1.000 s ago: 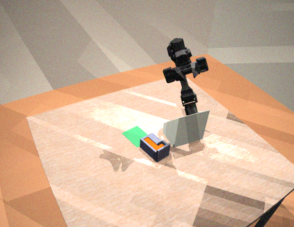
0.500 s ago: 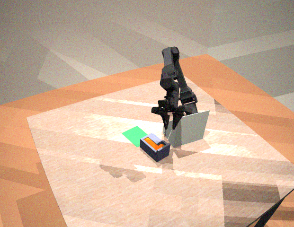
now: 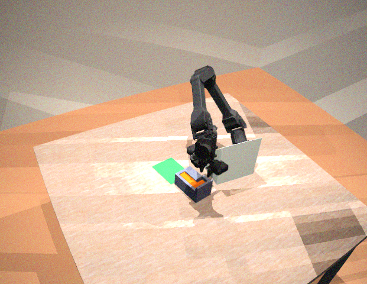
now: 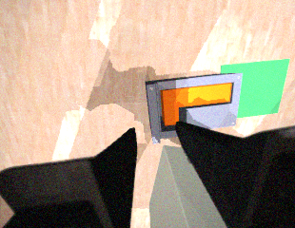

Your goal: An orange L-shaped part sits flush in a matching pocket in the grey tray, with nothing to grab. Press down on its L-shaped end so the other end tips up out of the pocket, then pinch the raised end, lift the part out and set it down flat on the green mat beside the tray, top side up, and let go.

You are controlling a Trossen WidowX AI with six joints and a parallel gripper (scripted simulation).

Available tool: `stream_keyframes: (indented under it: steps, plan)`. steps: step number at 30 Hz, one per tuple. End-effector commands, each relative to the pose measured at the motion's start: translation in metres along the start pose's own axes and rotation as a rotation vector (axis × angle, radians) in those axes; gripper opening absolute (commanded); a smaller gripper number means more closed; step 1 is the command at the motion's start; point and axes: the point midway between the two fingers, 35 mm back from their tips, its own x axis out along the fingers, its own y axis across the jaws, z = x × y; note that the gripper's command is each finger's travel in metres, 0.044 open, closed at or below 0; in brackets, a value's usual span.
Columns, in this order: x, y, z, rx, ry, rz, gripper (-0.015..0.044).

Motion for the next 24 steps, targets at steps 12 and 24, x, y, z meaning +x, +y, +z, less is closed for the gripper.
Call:
stream_keyframes:
  steps: [12, 24]
  plan:
    - [0.078, -0.010, -0.008, 0.003, 0.028, -0.041, 0.0180]
    - [0.081, -0.010, -0.008, 0.003, 0.029, -0.042, 0.0180]
